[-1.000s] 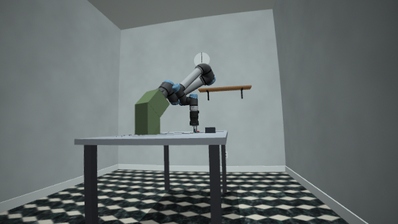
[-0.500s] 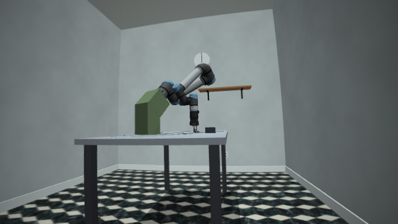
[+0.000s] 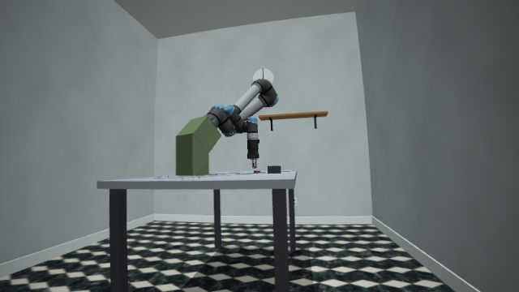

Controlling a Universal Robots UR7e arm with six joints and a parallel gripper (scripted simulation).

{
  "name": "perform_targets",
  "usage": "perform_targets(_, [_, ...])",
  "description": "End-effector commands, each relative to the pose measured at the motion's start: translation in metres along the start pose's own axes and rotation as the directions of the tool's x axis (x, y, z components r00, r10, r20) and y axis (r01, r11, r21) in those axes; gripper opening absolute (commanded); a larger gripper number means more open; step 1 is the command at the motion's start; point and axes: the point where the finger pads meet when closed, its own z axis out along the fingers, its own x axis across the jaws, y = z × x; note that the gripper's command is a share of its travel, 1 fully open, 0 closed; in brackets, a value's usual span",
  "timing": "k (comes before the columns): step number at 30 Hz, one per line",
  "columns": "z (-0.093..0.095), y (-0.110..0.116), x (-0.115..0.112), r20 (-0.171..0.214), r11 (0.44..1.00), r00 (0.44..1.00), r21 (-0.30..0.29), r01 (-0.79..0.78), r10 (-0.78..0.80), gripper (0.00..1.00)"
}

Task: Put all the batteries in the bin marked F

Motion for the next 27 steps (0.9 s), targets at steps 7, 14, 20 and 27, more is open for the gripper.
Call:
perform_targets(7, [-0.026, 0.0, 0.001, 0.004, 1.0, 1.0, 0.001, 0.001, -0.001, 0.31])
perform_targets(14, [-0.026, 0.0, 0.001, 0.004, 1.0, 1.0, 0.001, 0.001, -0.001, 0.31])
perform_targets(20, [-0.026, 0.0, 0.001, 0.004, 1.0, 1.0, 0.001, 0.001, -0.001, 0.31])
perform_targets(27, [-0.032, 0.0, 0.001, 0.004, 1.0, 1.0, 0.001, 0.001, -0.001, 0.31])
